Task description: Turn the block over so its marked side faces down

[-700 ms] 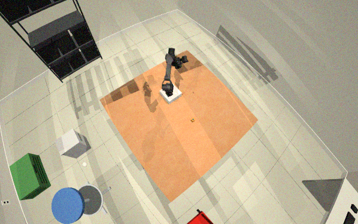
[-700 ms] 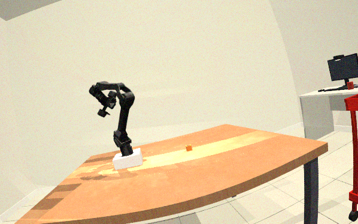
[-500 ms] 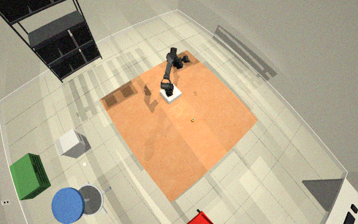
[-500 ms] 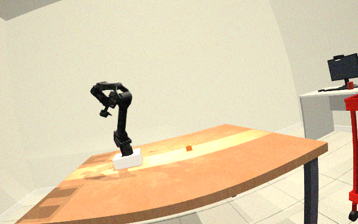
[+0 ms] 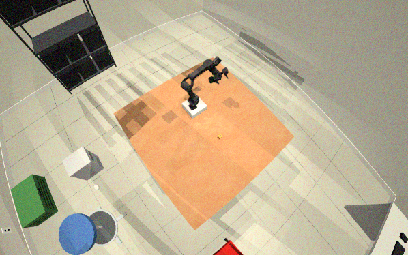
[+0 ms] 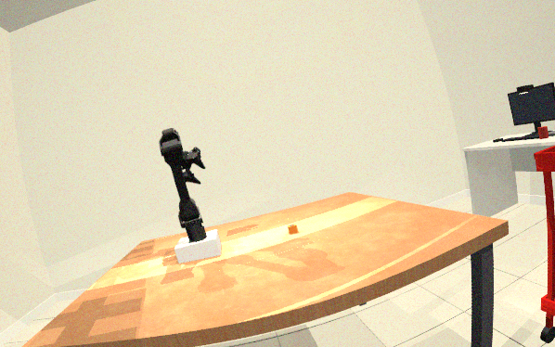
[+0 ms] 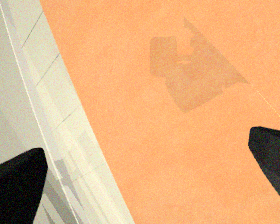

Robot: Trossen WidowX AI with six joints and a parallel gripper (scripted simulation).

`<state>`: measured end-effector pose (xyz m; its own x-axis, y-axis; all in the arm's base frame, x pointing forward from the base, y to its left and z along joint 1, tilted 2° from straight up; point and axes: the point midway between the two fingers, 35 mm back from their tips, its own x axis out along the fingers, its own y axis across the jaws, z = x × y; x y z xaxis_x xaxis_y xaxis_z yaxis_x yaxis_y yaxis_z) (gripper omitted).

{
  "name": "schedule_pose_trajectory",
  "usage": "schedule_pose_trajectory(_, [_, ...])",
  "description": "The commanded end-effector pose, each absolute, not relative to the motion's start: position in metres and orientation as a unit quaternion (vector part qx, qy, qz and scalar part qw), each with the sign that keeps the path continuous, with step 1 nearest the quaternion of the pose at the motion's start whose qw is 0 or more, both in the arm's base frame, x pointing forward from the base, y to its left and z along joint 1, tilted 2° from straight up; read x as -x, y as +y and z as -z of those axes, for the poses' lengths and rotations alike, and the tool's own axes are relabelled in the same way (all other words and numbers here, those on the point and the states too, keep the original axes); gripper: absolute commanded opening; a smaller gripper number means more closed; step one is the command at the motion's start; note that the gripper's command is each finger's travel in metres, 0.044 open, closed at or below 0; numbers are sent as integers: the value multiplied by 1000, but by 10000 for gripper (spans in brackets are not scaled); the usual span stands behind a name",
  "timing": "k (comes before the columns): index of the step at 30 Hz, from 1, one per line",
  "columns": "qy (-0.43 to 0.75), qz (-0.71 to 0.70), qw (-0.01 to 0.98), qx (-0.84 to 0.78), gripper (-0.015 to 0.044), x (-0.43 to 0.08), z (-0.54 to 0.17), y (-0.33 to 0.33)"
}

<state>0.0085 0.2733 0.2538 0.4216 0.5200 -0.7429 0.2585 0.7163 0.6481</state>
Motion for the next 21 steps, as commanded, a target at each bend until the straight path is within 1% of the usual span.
schedule_pose_trajectory(1, [505, -49, 817, -274, 440, -75, -232, 288])
schedule_pose_trajectory(11, [518, 6, 843, -148, 440, -166, -195, 279])
schedule_pose_trajectory(21, [567, 55, 820, -51, 440, -267, -147, 225])
